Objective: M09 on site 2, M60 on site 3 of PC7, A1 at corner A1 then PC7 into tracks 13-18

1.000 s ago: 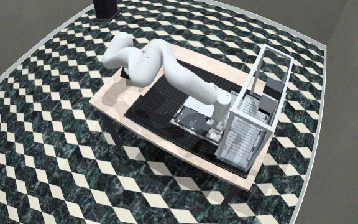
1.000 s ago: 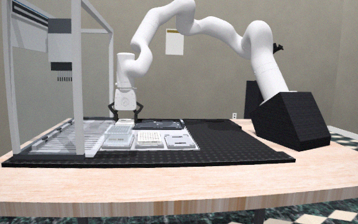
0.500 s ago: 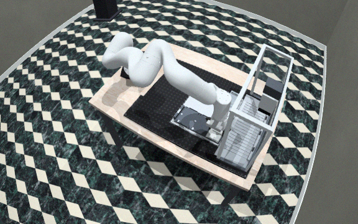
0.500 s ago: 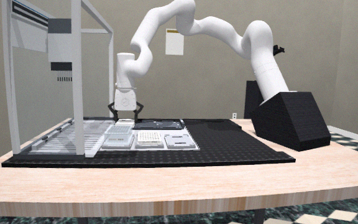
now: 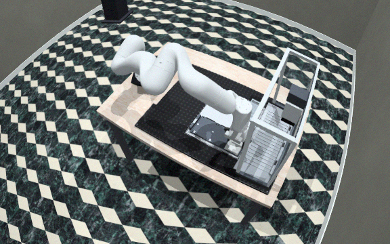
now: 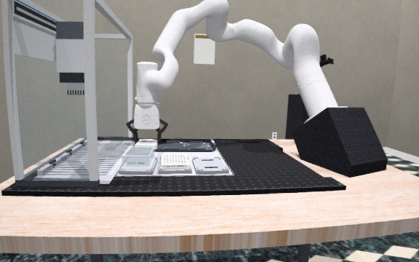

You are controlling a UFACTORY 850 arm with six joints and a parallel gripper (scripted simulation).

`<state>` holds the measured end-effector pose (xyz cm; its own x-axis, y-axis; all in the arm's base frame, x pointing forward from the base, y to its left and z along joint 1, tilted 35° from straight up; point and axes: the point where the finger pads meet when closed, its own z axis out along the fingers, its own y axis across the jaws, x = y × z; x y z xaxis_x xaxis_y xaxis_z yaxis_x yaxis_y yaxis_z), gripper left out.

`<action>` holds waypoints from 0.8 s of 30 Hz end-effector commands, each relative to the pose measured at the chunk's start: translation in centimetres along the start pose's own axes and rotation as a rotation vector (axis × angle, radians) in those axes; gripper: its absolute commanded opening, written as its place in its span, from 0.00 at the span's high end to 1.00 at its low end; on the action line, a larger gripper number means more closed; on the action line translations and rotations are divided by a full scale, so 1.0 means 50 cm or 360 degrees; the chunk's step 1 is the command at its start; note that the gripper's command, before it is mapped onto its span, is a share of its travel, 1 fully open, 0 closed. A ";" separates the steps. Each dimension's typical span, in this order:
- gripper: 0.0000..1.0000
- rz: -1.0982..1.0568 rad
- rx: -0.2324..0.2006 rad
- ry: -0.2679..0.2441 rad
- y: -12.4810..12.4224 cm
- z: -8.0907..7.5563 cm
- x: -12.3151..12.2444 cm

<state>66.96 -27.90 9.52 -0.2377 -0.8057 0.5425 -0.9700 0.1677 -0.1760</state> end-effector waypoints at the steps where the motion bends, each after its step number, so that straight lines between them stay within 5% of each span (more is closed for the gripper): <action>1: 0.00 0.0001 0.0003 0.0000 -0.002 -0.002 0.000; 24: 0.00 0.0001 0.0003 0.0000 -0.002 -0.028 0.000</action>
<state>66.91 -27.35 10.31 -0.2377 -0.8057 0.5425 -0.9700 0.1677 -0.1760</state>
